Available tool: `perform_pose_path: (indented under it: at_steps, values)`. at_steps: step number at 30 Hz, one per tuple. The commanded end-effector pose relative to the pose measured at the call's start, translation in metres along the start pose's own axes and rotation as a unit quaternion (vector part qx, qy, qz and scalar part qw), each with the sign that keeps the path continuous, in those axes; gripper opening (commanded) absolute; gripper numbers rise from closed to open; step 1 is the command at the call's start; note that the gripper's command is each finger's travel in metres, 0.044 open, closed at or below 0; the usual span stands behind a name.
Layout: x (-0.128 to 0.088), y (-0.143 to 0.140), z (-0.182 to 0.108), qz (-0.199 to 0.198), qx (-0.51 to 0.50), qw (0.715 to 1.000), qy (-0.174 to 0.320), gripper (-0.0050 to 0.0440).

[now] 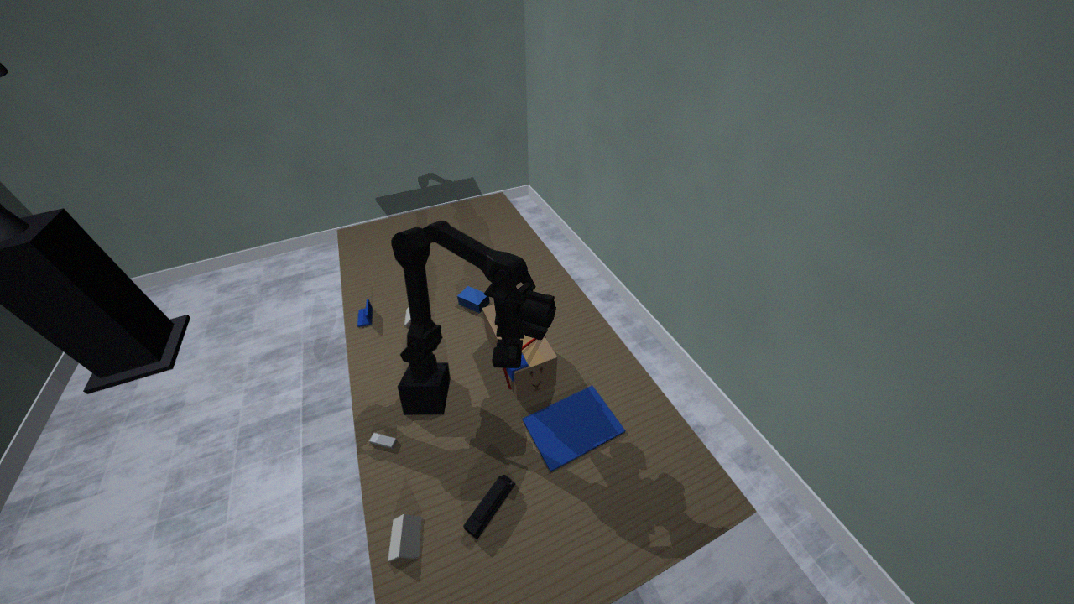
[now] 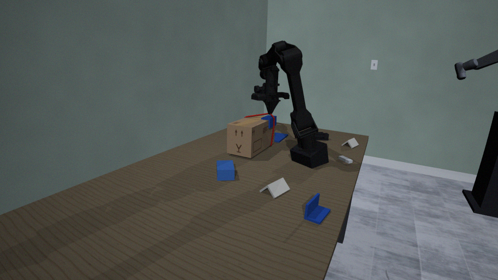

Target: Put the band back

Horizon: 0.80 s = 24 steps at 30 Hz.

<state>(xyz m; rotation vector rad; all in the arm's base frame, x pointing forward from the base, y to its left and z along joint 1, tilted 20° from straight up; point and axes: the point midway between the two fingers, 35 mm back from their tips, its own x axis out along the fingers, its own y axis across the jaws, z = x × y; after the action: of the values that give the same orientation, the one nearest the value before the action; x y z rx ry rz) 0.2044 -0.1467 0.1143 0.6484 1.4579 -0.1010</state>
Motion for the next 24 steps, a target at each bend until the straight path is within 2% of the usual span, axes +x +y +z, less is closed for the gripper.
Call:
perform_pose_path:
  at_steps: [1, 18, 23, 24]
  values:
    - [0.0046, -0.0018, 0.0003, -0.004, 0.002, 1.000, -0.001, 0.0000]
    - [0.0110, -0.0018, 0.0002, -0.004, 0.002, 1.000, -0.001, 0.0000]
    - [0.0096, -0.0006, 0.0006, -0.001, 0.000, 1.000, -0.002, 0.0119]
    - [0.0096, -0.0006, 0.0006, -0.001, 0.000, 1.000, -0.002, 0.0119]
